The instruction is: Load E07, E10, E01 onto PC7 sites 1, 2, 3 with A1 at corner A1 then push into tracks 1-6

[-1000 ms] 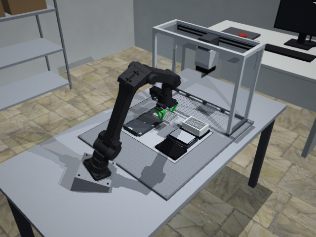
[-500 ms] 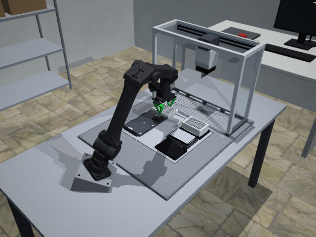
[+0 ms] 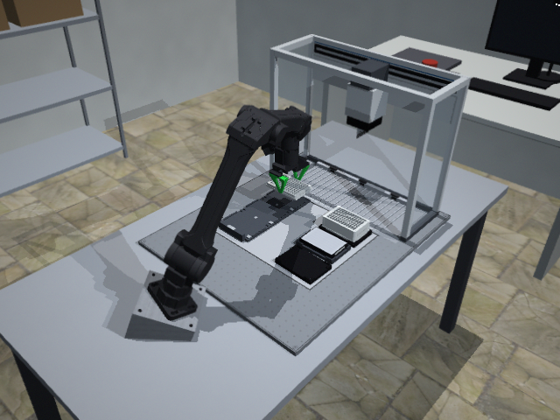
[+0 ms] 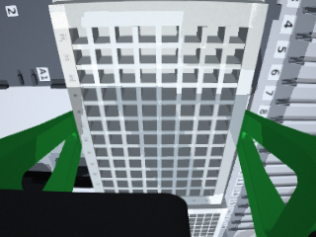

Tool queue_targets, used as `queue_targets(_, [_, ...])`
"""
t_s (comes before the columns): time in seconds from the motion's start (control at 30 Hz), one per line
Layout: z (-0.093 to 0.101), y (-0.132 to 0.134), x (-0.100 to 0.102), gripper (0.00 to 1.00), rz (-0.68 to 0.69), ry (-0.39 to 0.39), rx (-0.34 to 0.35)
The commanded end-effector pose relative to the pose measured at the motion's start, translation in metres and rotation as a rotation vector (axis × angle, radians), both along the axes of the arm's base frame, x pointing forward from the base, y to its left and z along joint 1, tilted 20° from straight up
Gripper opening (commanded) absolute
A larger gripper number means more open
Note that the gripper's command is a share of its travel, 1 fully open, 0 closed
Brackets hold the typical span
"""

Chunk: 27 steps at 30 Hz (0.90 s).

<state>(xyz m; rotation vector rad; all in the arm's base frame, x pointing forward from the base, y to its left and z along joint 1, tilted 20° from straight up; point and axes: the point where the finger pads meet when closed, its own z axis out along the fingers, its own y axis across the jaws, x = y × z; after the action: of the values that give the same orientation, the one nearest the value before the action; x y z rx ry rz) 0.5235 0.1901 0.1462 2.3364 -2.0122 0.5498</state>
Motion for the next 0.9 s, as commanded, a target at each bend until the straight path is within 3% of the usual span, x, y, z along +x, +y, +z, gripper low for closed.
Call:
queue_targets(0.0, [0.018,0.022,0.016,0.0,-0.007,-0.037,0.021])
queue_targets(0.07, [0.018,0.012,0.023,0.0,-0.032,-0.037,0.021])
queue_targets(0.13, [0.018,0.031,0.022,0.0,-0.009,-0.037,0.022])
queue_targets(0.47, [0.015,0.067,0.042,0.0,-0.006,-0.037,0.024])
queue_targets(0.6, [0.017,0.056,0.041,0.0,-0.012,-0.04,0.026])
queue_targets(0.63, [0.015,0.05,0.05,0.0,-0.038,-0.037,0.024])
queue_targets(0.87, [0.018,0.055,0.041,0.0,-0.012,-0.04,0.026])
